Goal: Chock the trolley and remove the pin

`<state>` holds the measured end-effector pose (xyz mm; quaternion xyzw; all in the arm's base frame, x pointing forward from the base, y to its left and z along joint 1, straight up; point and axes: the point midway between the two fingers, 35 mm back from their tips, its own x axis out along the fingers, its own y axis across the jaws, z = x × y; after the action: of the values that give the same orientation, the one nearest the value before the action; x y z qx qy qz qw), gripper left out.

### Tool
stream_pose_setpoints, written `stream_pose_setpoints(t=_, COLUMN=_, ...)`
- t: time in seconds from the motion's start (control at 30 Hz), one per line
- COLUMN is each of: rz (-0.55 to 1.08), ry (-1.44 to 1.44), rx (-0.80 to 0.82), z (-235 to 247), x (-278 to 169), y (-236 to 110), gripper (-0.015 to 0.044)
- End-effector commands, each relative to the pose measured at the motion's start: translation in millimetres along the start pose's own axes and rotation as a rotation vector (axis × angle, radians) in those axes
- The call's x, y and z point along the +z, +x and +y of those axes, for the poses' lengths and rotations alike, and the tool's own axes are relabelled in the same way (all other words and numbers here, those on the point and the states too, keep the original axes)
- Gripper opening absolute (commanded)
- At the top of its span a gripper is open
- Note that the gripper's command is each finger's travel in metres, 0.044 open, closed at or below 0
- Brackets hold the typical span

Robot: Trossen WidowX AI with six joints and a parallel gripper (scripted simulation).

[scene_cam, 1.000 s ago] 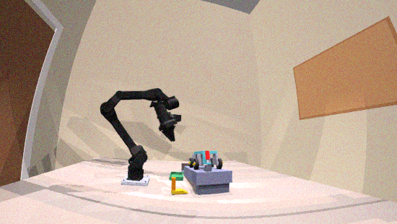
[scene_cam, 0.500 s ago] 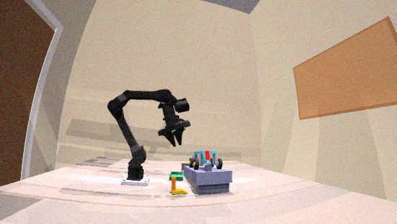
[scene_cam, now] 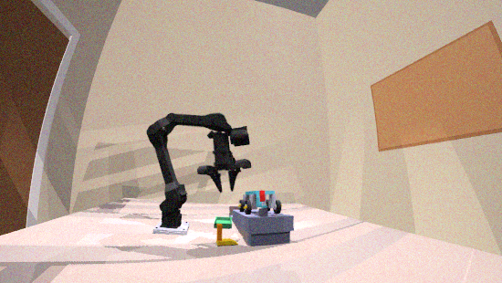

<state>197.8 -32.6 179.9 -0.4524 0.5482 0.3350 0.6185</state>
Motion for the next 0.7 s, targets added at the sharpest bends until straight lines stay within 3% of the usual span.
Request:
stream_pose_setpoints(t=0.0, rz=0.003, ry=-0.104, rx=0.024, z=-6.5, x=-11.3, y=5.1, gripper=0.019)
stream_pose_setpoints(t=0.67, rz=-0.061, ry=-0.611, rx=0.167, z=-14.4, x=-81.4, y=36.2, gripper=0.019)
